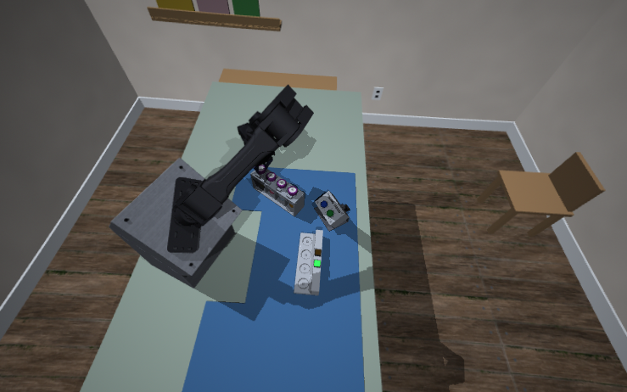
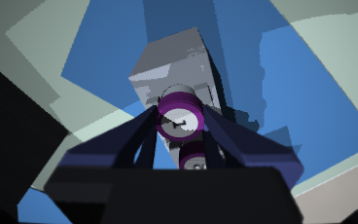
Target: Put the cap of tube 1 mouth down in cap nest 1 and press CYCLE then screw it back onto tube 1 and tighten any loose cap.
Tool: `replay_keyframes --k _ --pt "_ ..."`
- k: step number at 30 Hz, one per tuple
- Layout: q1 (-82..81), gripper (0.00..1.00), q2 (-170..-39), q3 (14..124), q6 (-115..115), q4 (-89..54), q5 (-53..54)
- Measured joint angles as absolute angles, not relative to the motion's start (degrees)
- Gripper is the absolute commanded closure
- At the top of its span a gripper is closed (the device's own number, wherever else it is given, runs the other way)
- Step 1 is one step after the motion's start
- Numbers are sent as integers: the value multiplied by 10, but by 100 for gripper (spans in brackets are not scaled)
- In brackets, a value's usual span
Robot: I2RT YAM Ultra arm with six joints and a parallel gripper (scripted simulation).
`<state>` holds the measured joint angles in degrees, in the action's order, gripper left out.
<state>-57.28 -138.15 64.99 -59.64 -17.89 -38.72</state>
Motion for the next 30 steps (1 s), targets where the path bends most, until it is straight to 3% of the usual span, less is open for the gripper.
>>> replay_keyframes --k 30 --pt "-571 100 -1382 649 175 -177 -385"
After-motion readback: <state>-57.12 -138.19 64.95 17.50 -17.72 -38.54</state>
